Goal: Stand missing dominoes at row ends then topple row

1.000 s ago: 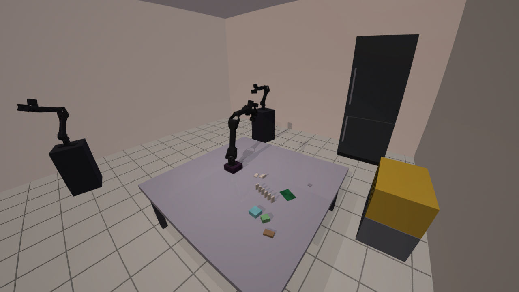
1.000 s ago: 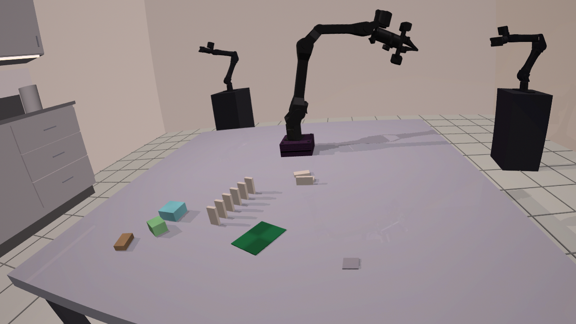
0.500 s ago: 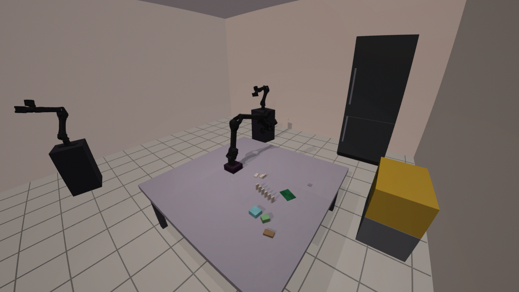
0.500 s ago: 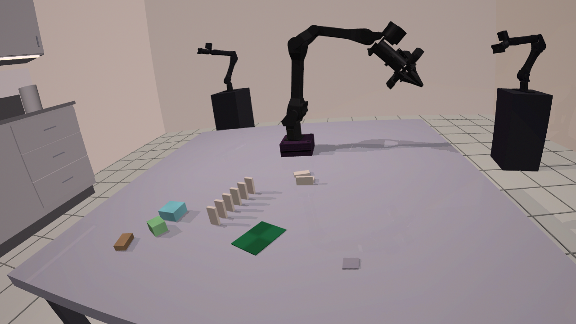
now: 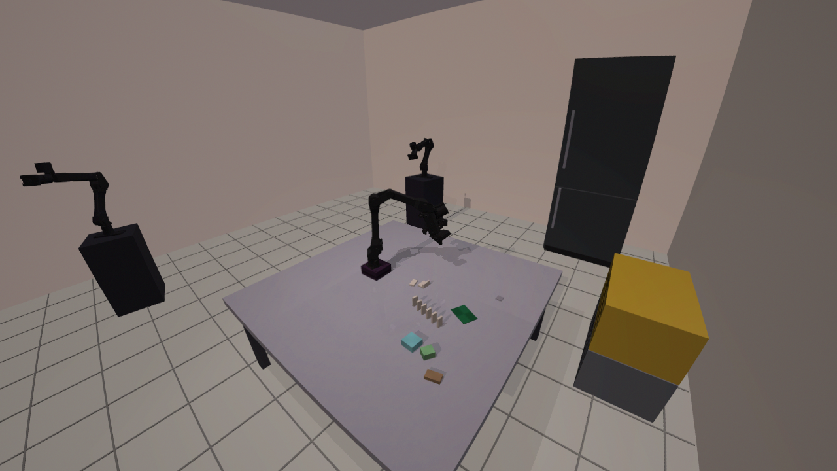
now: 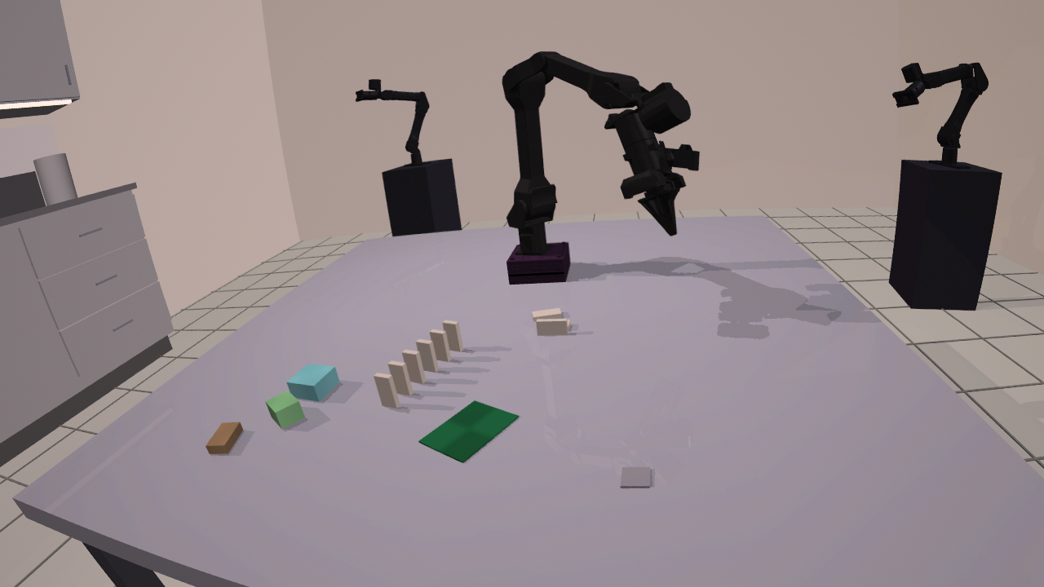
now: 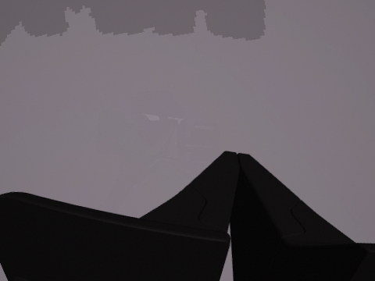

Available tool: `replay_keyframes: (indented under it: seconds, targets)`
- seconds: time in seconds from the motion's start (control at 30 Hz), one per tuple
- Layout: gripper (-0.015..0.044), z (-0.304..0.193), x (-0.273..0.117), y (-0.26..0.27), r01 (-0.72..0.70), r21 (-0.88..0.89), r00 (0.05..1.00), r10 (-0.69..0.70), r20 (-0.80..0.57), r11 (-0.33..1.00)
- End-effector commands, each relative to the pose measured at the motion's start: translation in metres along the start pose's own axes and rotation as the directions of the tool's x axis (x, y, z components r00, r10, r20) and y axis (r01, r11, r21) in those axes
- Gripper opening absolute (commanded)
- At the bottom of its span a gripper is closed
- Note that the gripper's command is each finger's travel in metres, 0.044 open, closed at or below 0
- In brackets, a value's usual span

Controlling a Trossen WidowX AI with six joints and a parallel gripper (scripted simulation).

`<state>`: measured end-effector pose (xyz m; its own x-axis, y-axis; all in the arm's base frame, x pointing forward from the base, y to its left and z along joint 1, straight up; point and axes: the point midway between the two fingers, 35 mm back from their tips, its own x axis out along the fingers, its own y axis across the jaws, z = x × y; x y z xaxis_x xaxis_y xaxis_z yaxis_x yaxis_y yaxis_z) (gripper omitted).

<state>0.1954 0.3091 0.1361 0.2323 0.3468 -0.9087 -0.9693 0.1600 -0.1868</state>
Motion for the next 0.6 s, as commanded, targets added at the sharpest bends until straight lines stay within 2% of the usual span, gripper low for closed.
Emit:
replay_keyframes:
  seconds: [0.0, 0.1, 0.27, 0.33, 0.57]
  targets:
    - [0.0, -0.065, 0.006, -0.025, 0.021, 0.311, 0.99, 0.023, -0.137, 0.95]
    - [0.0, -0.113, 0.007, -0.035, 0.072, 0.523, 0.972, 0.059, -0.229, 0.849]
    - [0.0, -0.185, 0.002, -0.036, 0.193, 0.782, 0.927, 0.152, -0.344, 0.593]
    - [0.0, -0.194, 0.001, -0.034, 0.211, 0.807, 0.92, 0.167, -0.355, 0.552]
    - [0.0, -0.194, 0.001, -0.034, 0.211, 0.807, 0.92, 0.167, -0.355, 0.552]
